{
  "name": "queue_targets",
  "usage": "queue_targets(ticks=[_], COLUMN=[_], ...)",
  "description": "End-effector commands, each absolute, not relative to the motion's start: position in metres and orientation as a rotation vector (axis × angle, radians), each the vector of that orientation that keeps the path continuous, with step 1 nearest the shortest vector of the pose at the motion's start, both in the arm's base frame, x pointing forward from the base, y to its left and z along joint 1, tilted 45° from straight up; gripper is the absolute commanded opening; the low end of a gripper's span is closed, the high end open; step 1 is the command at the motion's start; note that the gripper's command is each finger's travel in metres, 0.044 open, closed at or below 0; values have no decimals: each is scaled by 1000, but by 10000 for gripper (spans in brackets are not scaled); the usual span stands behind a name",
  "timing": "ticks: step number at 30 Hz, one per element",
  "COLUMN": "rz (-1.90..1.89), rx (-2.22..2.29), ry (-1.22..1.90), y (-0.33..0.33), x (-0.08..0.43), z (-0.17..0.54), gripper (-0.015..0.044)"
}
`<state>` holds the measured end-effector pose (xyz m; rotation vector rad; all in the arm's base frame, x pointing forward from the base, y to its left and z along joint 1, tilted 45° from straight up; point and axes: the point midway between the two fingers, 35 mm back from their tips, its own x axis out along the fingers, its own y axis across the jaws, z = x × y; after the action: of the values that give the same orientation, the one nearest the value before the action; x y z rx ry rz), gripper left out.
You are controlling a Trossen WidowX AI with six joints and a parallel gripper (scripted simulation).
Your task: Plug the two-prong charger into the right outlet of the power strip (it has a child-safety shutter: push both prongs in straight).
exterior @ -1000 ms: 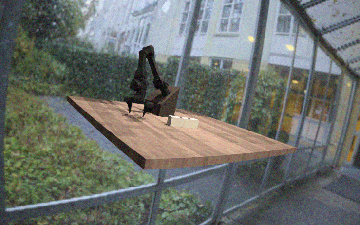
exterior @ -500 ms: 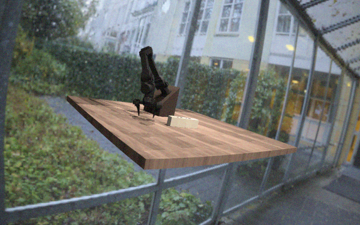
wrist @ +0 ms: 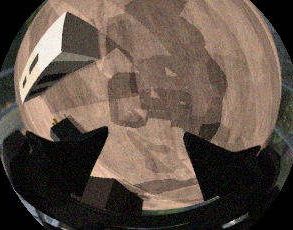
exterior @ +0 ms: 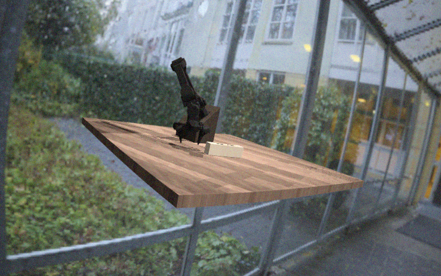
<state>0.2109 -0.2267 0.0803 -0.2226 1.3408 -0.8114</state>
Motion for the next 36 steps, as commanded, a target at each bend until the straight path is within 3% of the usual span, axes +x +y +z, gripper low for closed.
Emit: queue_targets(ticks=[1,36], rz=[-758,-425], rx=[-279,-739], ry=[1396,1609], y=[-213,-119], x=[215,233], z=[69,25], gripper=[440,440])
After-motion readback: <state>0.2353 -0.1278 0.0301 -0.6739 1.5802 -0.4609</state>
